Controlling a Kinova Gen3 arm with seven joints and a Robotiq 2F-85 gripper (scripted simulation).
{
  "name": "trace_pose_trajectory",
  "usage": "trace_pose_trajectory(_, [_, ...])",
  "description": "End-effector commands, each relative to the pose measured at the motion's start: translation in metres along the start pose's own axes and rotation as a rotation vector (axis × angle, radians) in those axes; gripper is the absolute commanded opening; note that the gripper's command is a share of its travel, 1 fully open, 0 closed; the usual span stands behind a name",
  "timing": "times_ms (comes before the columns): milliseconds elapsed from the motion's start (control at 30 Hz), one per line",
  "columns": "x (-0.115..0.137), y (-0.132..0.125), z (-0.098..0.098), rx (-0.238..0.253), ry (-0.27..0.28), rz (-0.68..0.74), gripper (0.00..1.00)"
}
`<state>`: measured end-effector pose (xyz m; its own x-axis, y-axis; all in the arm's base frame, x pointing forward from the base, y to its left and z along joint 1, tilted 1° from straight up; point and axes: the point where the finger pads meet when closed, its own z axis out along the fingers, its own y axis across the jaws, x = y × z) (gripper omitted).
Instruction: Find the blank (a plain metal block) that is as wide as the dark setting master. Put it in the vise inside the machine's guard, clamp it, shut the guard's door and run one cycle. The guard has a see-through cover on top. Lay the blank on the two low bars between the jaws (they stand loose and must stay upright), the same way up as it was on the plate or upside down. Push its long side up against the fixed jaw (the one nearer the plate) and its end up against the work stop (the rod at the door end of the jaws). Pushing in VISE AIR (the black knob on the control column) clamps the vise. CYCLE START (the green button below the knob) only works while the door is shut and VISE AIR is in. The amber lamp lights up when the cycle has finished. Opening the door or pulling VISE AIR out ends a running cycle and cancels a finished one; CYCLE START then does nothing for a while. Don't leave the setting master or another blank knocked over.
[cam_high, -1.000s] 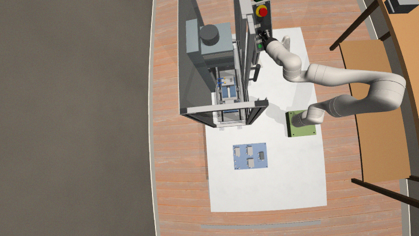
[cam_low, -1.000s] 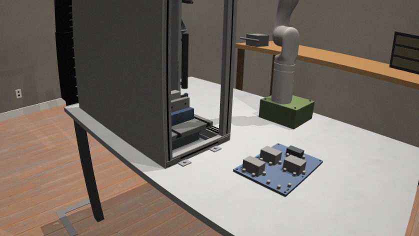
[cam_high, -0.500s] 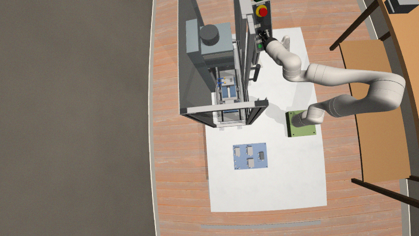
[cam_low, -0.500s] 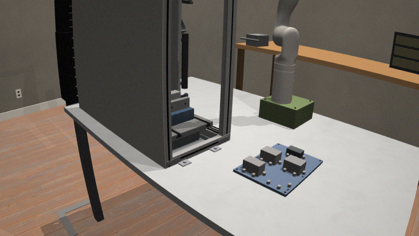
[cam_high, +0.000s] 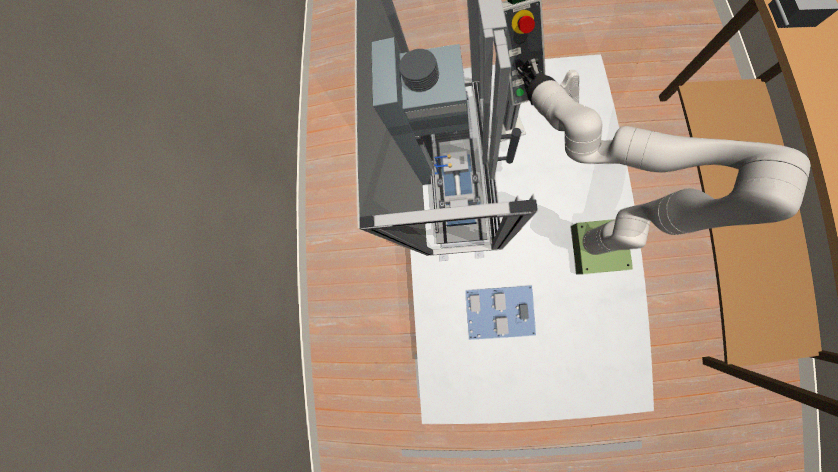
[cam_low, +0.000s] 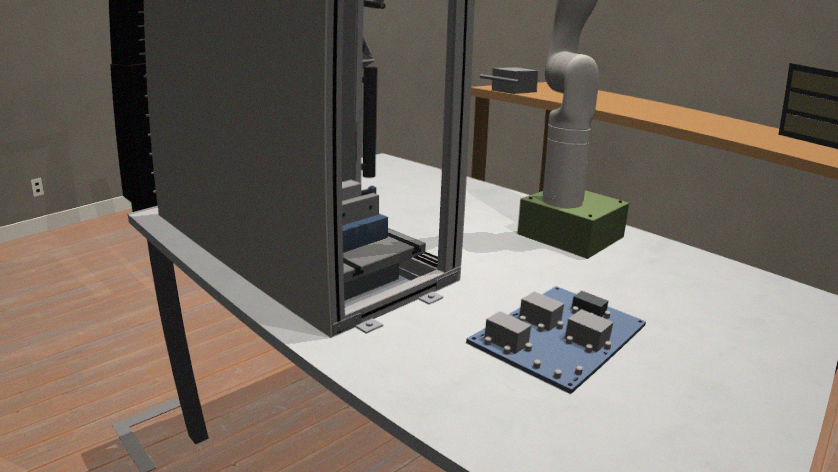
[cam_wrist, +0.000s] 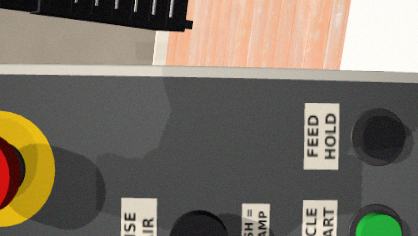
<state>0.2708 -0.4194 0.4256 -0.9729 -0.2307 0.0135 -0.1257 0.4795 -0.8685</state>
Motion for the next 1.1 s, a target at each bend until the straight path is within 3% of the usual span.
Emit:
trace_pose_trajectory(0, [0.0012,-0.0022,0.0029,0.005,0.001,0.008,0.1])
trace_pose_trajectory(1067, [0.0011,-0.0019,0.0071,0.004,0.001,0.006,0.1])
